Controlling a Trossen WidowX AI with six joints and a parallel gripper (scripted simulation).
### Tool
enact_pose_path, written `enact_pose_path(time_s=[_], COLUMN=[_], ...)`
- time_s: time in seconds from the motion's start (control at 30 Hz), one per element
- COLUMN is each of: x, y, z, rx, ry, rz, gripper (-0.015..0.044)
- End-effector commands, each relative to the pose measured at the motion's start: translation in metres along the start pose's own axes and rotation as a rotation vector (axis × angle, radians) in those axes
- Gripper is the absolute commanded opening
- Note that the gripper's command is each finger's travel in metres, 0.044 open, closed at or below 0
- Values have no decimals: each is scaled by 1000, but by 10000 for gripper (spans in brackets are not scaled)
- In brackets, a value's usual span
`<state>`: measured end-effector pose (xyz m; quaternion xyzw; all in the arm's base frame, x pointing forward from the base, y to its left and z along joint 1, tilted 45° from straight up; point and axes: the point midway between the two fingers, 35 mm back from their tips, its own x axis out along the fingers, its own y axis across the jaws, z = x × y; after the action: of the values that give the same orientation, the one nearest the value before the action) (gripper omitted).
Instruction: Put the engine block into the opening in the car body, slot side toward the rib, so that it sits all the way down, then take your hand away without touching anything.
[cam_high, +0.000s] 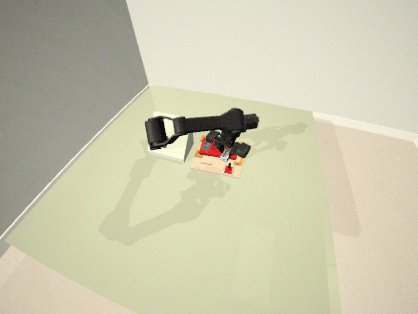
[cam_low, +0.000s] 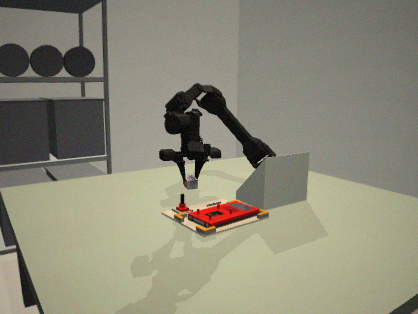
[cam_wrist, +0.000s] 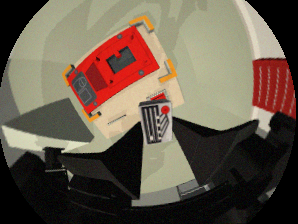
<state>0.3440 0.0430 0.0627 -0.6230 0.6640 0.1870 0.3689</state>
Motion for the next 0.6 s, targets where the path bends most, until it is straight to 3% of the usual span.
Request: enact_pose_path(time_s=[0.0,0.57], x=[3,19], y=[4,20], z=[12,55], rx=[104,617], ry=[-2,4], rz=[4,5], gripper=[0,0])
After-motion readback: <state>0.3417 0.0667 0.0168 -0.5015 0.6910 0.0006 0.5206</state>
